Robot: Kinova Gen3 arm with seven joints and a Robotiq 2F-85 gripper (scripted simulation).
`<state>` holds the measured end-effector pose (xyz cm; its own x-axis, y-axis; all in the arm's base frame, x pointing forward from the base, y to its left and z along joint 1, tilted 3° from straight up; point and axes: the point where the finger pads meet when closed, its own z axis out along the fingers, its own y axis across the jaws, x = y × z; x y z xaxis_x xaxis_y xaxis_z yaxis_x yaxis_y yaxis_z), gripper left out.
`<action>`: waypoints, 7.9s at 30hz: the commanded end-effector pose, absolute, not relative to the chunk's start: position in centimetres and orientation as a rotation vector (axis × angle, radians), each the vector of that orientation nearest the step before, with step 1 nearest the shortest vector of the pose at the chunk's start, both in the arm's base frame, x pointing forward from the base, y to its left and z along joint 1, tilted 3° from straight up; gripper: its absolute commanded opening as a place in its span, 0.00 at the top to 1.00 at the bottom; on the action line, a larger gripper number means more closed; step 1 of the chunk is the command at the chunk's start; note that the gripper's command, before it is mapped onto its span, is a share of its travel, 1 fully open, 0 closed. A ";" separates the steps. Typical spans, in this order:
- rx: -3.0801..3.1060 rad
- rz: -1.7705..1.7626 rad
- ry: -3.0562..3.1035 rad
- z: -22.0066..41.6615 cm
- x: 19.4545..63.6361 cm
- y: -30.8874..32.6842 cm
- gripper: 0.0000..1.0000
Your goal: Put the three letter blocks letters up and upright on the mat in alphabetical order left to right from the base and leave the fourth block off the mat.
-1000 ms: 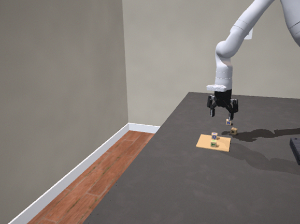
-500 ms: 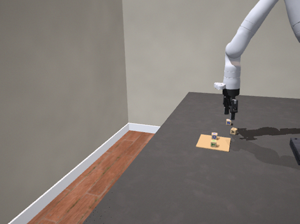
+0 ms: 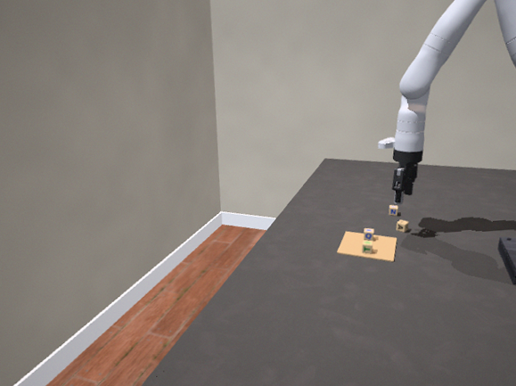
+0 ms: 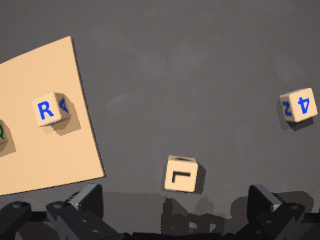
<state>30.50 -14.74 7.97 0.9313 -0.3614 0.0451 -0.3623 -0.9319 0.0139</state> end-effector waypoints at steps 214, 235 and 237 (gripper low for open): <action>3.026 0.075 -0.758 -0.4 30.3 -15.3 0.38; 3.026 0.075 -0.758 -0.4 30.3 -15.3 0.79; 3.026 0.075 -0.758 -0.4 30.3 -15.3 0.79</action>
